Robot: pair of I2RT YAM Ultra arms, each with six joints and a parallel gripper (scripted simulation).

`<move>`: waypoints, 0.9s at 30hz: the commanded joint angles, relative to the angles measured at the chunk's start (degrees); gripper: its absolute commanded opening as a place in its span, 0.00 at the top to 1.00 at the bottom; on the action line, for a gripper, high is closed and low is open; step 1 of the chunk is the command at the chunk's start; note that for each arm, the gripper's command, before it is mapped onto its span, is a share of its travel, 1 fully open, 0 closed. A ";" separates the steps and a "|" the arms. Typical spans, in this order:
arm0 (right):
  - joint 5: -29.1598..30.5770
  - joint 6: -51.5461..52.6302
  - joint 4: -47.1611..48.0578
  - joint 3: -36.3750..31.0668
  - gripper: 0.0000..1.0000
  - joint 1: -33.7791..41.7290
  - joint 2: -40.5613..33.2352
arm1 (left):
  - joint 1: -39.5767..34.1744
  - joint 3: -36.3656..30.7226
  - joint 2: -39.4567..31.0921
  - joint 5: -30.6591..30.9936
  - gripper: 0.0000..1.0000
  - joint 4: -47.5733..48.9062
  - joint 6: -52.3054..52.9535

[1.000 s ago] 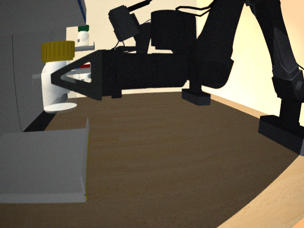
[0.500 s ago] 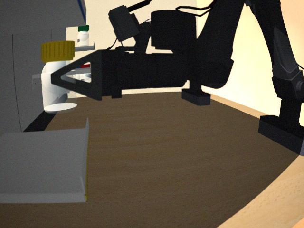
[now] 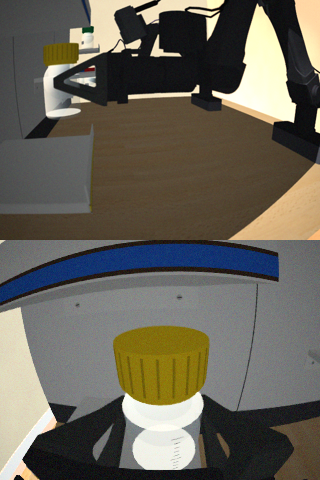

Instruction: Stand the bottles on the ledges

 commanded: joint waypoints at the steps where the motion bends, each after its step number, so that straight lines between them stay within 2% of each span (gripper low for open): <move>1: 0.77 0.12 -0.81 2.90 0.19 0.93 0.26 | -0.61 1.00 1.08 -0.54 0.48 5.20 -0.45; 8: 1.09 0.12 -2.35 5.79 0.19 1.25 1.60 | -0.74 0.55 6.12 -0.65 0.48 10.28 -0.44; 20: 1.06 0.12 -2.00 6.53 0.19 1.31 1.43 | -0.77 1.43 8.65 -0.52 0.48 10.27 -0.39; 21: 1.06 0.12 -2.00 6.53 0.28 1.31 1.43 | -0.77 1.43 8.64 -0.52 0.48 10.27 -0.39; 23: 0.93 0.12 -1.51 5.90 0.28 1.28 1.44 | -0.77 1.43 8.64 -0.52 0.48 10.27 -0.39; 24: 0.60 0.11 -1.29 5.83 0.32 0.89 1.19 | -0.46 0.85 8.31 -0.29 0.48 10.26 -0.12; 27: 0.60 0.11 -1.29 5.83 0.32 0.89 1.19 | -0.46 0.85 8.31 -0.29 0.48 10.26 -0.12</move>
